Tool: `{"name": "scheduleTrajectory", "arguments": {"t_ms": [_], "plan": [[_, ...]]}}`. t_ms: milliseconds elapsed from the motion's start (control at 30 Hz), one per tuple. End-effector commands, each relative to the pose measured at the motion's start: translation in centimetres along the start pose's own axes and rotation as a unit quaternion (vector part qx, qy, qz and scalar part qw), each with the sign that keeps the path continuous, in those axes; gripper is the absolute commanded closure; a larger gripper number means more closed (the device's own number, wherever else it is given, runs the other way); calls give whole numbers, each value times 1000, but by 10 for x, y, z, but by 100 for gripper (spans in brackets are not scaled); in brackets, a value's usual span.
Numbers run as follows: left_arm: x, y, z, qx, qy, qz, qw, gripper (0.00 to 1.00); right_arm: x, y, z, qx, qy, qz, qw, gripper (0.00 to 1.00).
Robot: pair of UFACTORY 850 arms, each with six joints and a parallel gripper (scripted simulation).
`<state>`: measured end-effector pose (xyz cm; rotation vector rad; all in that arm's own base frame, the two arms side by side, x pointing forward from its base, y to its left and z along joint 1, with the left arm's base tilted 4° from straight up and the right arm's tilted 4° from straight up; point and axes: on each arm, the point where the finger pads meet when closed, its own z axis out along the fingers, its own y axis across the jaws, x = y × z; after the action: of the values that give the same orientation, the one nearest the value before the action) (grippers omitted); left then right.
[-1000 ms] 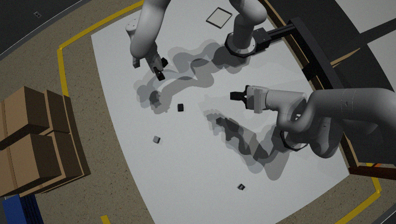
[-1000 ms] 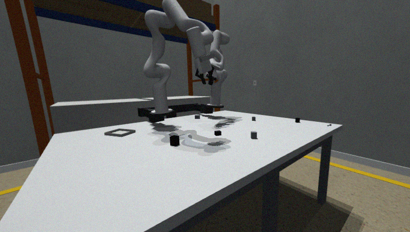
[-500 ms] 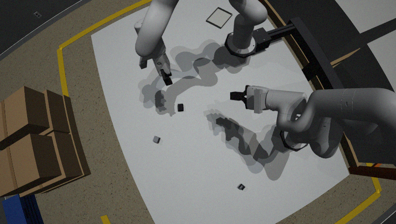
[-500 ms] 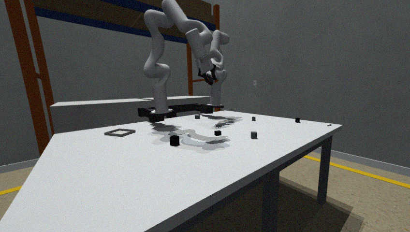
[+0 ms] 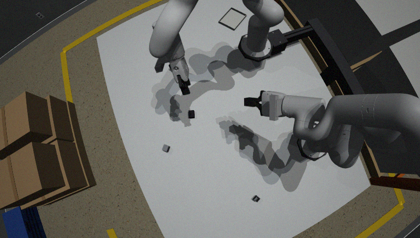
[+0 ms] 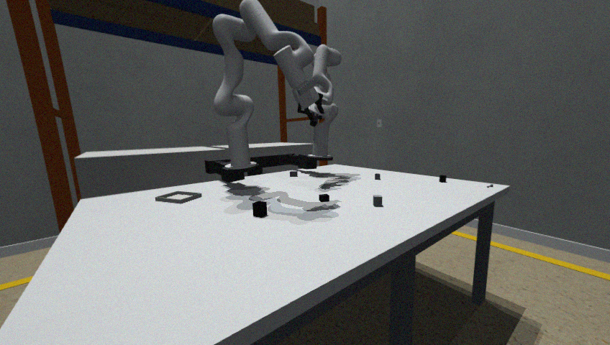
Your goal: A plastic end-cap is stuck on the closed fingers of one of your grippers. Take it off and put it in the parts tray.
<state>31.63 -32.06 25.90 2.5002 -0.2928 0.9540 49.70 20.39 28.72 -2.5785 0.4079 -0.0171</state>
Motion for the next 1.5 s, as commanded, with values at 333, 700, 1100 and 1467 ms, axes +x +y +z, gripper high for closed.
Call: {"name": "scheduleTrajectory", "arguments": {"t_ms": [333,700,1100,1467], "plan": [[1,1,0,0,1,0,1000,100,-27,-23,4,50,9,39,998,40],[1,1,0,0,1,0,1000,100,-44,-36,6,80,15,68,994,40],[1,1,0,0,1,0,1000,100,-62,-46,7,110,22,102,988,40],[1,1,0,0,1,0,1000,100,-78,-54,7,138,30,138,980,40]]}}
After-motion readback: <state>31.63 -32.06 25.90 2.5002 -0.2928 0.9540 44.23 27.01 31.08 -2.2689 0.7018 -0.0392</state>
